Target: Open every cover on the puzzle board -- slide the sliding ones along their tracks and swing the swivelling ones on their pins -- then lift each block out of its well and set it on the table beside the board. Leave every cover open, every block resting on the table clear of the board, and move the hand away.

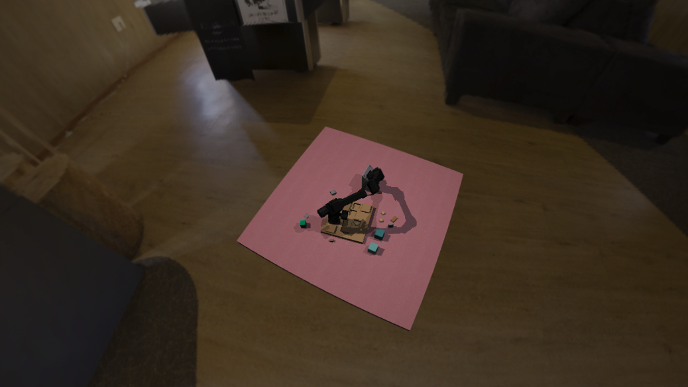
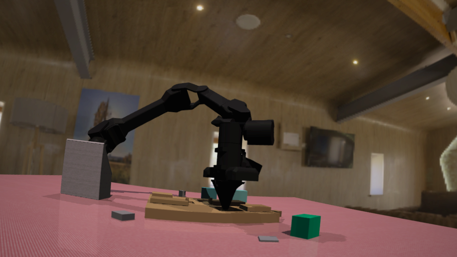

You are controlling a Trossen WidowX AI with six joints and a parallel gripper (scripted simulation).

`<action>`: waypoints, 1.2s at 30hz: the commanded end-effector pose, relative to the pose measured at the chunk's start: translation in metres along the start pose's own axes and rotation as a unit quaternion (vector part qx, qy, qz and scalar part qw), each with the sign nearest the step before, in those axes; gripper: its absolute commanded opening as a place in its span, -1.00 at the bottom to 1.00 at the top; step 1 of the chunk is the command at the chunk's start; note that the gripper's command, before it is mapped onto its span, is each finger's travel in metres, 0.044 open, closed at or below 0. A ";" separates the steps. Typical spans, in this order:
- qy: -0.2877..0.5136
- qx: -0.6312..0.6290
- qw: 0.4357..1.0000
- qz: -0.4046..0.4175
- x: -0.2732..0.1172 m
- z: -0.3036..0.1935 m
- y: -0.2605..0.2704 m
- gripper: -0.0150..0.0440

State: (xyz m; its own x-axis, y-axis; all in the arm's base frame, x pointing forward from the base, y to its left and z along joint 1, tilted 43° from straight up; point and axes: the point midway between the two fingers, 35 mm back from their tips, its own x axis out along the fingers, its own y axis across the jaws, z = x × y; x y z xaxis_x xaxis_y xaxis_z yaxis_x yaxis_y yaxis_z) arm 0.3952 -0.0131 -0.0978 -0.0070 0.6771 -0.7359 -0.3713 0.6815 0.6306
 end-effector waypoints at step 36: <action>0.000 0.001 1.000 0.000 -0.057 0.004 -0.002 0.00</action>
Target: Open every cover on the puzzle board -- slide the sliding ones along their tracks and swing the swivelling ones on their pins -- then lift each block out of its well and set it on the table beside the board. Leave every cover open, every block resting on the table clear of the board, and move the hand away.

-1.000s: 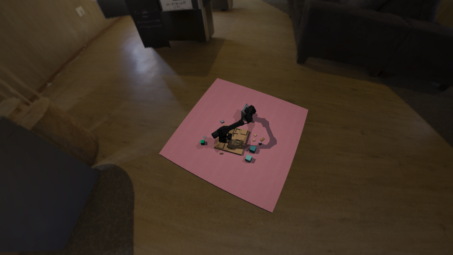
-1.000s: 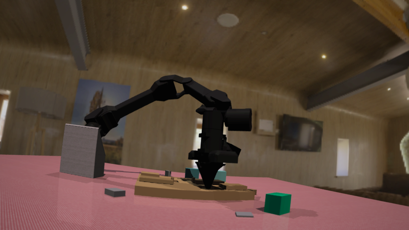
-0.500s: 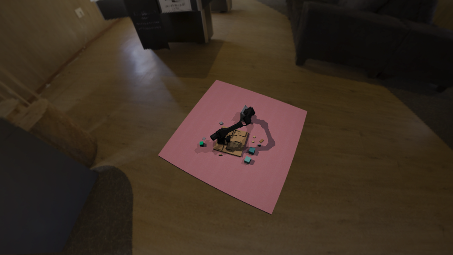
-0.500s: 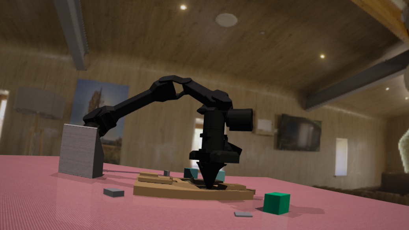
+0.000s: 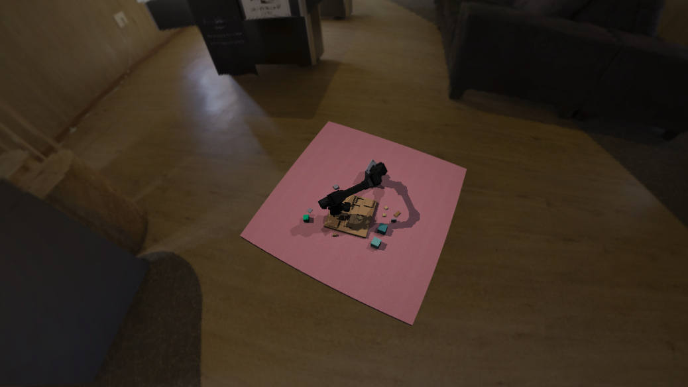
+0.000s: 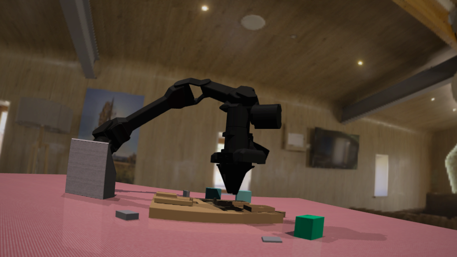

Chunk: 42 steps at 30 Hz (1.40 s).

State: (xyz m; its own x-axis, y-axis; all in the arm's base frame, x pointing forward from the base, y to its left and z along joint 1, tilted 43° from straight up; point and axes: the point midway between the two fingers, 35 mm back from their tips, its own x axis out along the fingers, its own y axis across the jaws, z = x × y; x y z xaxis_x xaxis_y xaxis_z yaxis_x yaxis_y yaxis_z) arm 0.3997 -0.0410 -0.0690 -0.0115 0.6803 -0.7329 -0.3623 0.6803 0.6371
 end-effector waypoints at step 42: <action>-0.001 -0.004 1.000 -0.002 0.015 0.000 0.002 0.00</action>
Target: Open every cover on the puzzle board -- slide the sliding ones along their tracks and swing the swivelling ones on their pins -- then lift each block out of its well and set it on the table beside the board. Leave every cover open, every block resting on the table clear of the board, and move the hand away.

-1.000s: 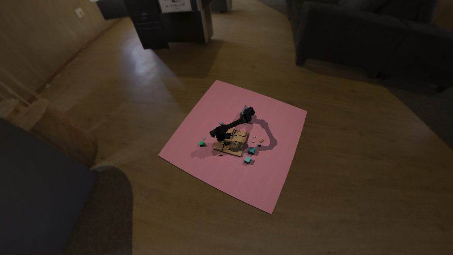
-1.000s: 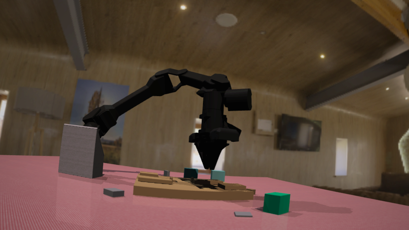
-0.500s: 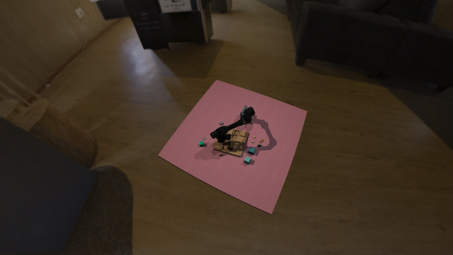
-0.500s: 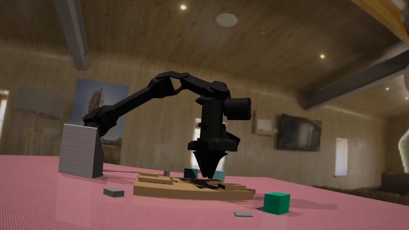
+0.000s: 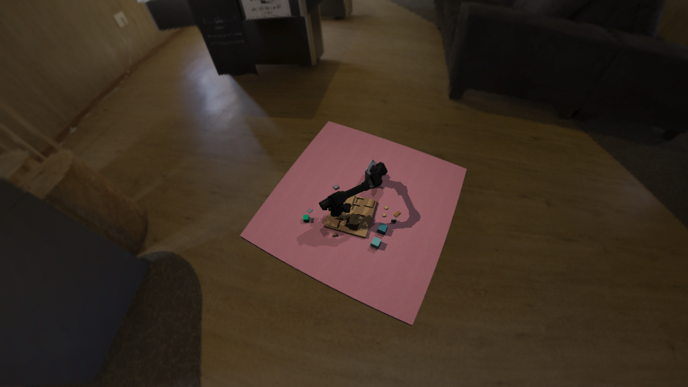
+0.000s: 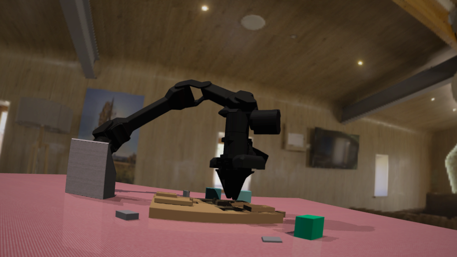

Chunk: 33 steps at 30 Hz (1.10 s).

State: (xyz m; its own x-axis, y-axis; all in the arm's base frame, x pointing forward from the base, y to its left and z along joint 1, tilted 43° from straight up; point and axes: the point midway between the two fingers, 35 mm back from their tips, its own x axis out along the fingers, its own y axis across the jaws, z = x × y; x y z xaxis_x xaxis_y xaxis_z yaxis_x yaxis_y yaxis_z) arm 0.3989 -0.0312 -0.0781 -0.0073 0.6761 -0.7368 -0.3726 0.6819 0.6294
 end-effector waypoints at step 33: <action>0.000 0.001 1.000 0.002 0.024 0.000 0.001 0.00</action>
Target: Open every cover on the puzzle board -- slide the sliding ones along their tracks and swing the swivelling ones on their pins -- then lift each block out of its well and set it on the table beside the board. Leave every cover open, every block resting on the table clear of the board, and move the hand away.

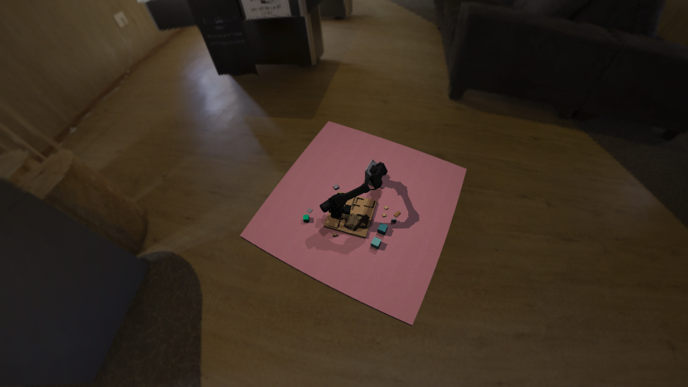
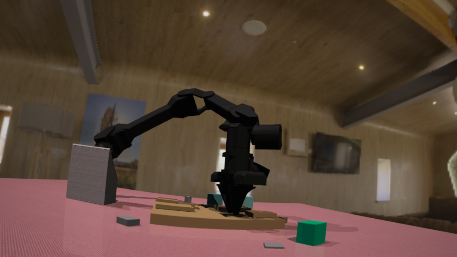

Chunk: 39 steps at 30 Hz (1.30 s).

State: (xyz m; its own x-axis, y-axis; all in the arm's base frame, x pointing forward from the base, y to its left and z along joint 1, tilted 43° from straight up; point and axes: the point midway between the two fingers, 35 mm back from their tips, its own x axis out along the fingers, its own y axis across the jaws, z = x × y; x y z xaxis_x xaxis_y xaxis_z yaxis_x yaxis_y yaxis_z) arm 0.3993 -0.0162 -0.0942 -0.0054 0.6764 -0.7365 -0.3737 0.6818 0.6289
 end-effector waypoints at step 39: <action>0.000 0.000 1.000 0.000 -0.001 0.000 -0.001 -0.22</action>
State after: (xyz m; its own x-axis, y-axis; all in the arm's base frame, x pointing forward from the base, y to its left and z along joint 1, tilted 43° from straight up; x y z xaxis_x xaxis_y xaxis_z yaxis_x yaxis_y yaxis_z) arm 0.3996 -0.0153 -0.0961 -0.0023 0.6785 -0.7346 -0.3672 0.6827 0.6318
